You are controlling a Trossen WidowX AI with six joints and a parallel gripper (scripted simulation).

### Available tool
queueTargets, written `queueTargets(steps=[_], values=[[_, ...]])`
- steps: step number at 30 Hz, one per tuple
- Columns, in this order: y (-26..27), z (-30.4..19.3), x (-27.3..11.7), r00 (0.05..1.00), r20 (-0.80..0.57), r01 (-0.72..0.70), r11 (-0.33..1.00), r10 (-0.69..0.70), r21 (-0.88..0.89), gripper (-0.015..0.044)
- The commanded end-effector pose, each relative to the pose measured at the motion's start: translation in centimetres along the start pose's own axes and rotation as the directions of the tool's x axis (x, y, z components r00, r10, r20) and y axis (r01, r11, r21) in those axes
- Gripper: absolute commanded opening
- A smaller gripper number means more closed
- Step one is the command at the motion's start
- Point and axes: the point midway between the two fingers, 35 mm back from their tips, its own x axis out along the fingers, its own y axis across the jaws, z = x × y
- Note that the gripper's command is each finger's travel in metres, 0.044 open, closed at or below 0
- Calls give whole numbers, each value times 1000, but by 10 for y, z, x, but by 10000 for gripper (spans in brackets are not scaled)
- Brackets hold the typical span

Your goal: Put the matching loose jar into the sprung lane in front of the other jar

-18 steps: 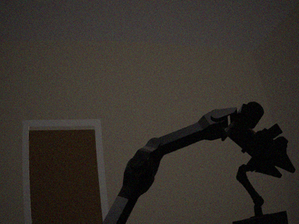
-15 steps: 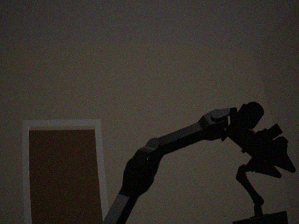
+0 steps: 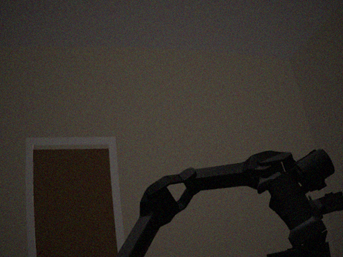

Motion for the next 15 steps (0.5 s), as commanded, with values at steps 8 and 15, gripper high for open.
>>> queueTargets(steps=[8,15], values=[[-128,-126,33,969,-237,162,905,-70,393,440],[-167,-224,32,943,-333,240,744,-26,623,440]])
